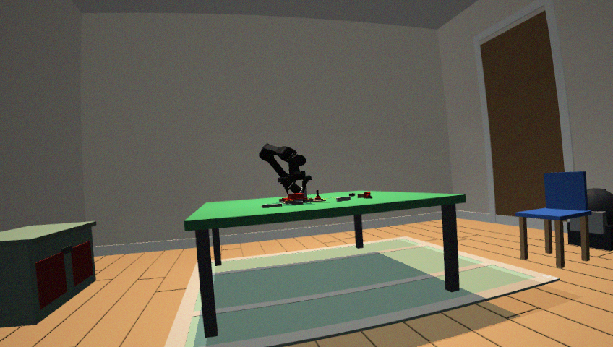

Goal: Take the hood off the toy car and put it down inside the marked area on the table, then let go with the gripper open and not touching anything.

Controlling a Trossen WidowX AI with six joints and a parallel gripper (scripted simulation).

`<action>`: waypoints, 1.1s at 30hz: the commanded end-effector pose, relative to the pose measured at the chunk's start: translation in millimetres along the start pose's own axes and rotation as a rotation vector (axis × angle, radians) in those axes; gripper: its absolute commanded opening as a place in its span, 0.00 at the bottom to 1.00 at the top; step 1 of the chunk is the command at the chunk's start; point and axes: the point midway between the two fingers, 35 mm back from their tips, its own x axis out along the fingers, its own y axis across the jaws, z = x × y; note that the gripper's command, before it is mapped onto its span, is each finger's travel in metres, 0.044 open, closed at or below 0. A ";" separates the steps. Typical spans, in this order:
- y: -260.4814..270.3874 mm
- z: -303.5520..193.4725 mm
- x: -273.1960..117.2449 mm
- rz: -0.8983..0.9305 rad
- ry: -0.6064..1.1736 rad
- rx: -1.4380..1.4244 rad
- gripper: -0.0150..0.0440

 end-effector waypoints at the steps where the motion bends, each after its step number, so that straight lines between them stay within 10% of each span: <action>1: -0.6 -0.1 2.2 -0.006 -0.001 -0.004 1.00; 28: -0.8 -0.2 15.4 -0.006 -0.001 -0.004 1.00; 33: -0.4 0.1 13.5 -0.001 -0.001 0.001 0.84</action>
